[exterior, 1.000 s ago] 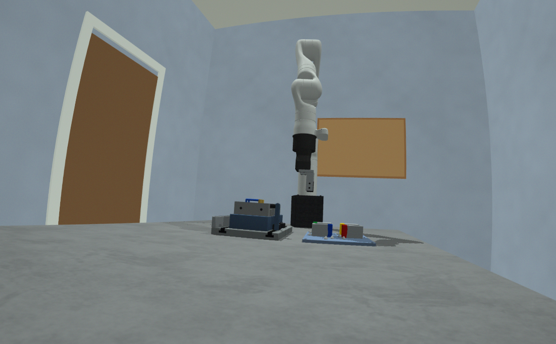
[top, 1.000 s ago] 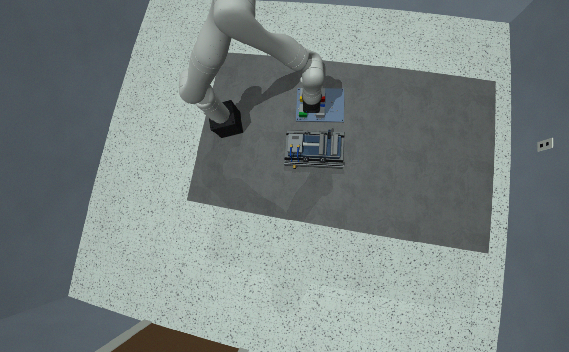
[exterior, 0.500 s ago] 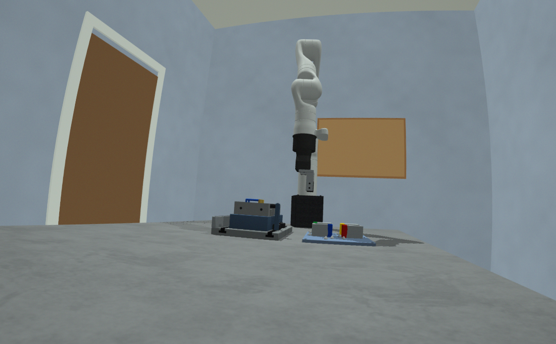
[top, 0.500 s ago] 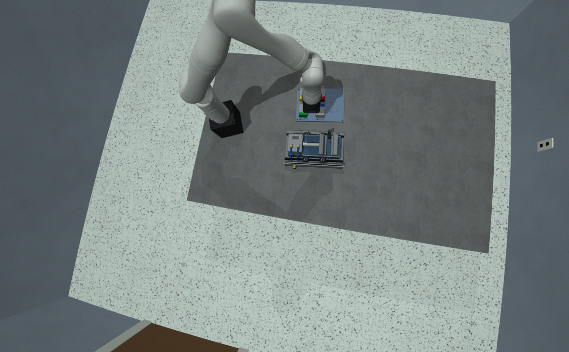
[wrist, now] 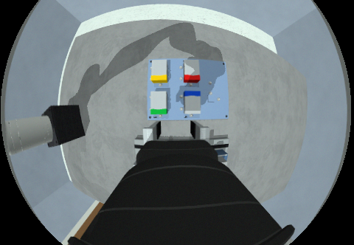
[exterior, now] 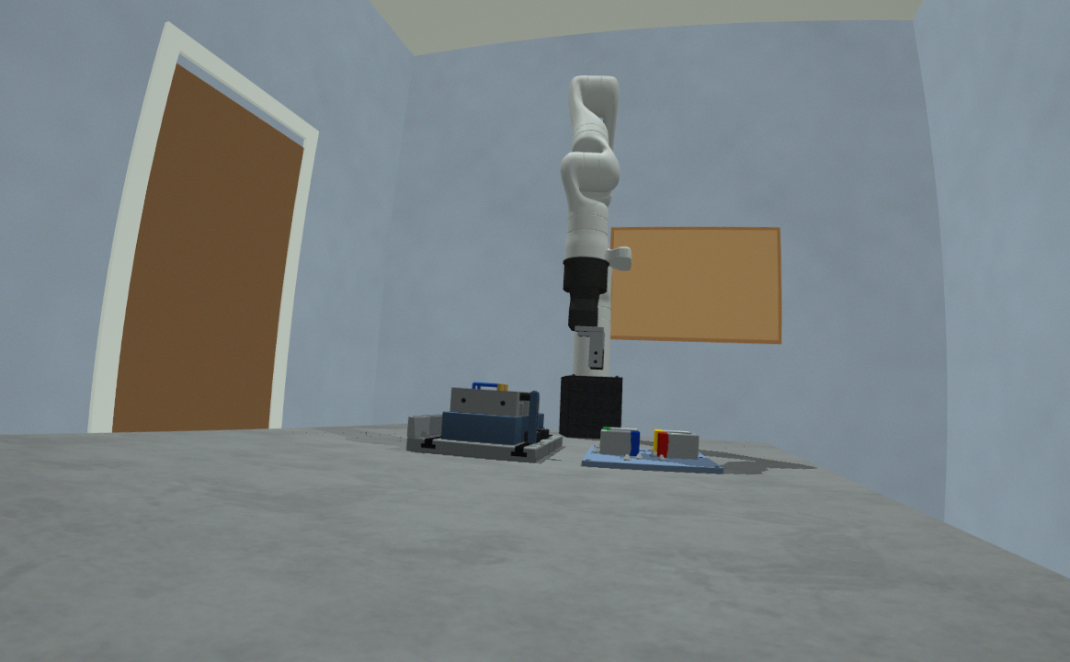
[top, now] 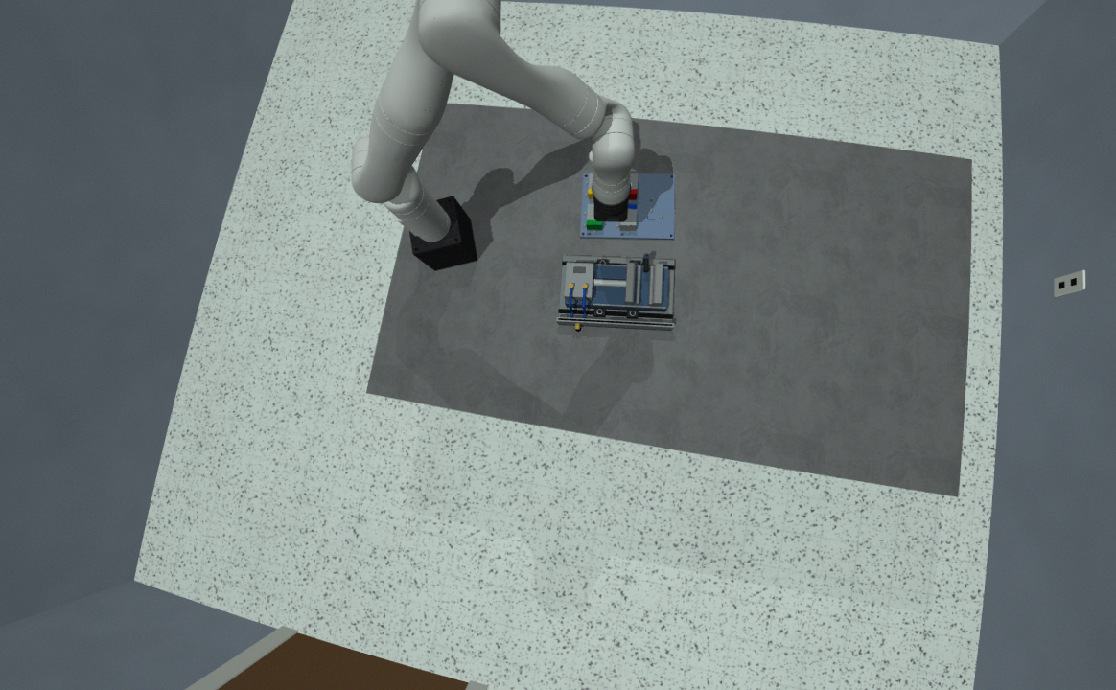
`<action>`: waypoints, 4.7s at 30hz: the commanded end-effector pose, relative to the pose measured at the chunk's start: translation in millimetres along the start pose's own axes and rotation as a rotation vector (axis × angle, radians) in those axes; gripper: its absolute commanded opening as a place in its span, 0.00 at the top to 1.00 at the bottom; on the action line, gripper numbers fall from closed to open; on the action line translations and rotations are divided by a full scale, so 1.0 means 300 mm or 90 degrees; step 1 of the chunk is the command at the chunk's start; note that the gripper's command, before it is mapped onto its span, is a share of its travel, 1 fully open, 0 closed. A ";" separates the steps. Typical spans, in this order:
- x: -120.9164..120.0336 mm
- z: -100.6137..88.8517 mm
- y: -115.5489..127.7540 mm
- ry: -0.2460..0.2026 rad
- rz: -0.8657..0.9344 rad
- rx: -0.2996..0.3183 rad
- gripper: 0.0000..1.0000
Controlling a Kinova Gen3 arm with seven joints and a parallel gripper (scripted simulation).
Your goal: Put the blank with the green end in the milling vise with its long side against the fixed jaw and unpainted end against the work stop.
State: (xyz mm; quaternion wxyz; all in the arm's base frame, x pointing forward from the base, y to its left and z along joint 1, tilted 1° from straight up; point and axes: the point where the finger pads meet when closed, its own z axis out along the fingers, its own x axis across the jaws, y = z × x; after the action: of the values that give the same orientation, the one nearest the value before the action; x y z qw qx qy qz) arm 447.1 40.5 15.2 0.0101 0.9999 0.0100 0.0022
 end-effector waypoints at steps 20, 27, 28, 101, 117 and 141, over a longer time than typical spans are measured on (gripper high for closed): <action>0.002 -0.003 0.000 0.001 0.000 0.000 0.00; 0.002 -0.003 0.000 0.001 0.000 0.000 0.00; 0.002 -0.003 0.000 0.001 0.000 0.000 0.00; 0.013 -0.582 -0.333 0.002 0.002 0.000 0.00; 0.014 -0.572 -0.328 0.002 0.002 0.000 0.00; 0.011 -0.549 -0.314 0.002 0.001 0.001 0.00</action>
State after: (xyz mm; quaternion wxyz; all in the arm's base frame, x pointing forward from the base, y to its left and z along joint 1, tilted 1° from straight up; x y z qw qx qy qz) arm 447.7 138.5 177.6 0.0098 0.9999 0.0093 0.0033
